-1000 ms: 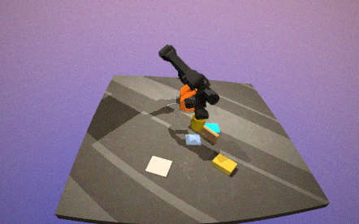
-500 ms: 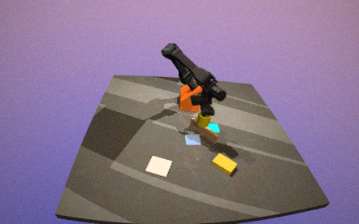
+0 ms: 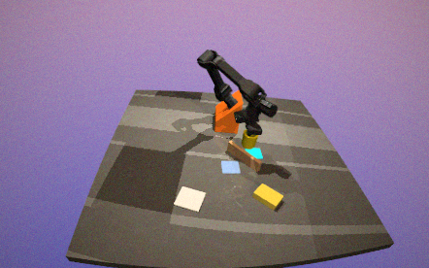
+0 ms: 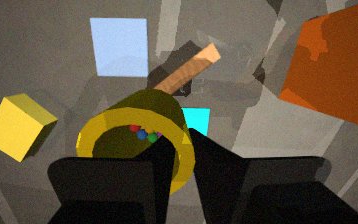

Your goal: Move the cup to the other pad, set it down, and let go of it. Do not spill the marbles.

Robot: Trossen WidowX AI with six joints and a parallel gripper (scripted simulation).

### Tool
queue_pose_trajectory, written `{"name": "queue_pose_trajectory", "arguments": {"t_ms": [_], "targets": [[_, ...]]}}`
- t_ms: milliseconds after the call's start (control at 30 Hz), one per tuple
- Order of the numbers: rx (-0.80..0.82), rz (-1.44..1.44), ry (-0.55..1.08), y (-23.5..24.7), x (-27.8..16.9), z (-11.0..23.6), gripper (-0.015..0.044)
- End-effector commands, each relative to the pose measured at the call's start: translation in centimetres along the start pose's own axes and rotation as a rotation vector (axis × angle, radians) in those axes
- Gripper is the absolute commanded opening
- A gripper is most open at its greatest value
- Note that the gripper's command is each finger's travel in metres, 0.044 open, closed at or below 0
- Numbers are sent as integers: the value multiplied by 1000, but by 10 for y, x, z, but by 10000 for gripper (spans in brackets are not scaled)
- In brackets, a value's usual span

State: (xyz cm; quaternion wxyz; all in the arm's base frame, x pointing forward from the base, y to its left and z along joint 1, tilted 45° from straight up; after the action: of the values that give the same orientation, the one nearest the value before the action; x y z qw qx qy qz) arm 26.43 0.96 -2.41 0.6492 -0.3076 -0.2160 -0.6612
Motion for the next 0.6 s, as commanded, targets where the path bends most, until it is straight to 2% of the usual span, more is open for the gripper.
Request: {"name": "queue_pose_trajectory", "arguments": {"t_ms": [0, 567], "targets": [[-2, -1, 3, -6, -9, 0, 0], [-2, 0, 6, -28, -45, 2, 0]]}}
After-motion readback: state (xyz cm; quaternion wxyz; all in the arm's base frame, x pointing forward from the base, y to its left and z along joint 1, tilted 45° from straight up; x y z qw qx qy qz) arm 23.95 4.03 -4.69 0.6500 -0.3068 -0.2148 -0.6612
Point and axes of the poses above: the point midway between the two fingers, 35 mm back from their tips, its own z axis back along the fingers, its own y axis across the jaws, x = y × z, the point moved 2 cm from there along z, back along the fingers, and after that the axes turned 7 degrees about z, right-handed, at the moved point
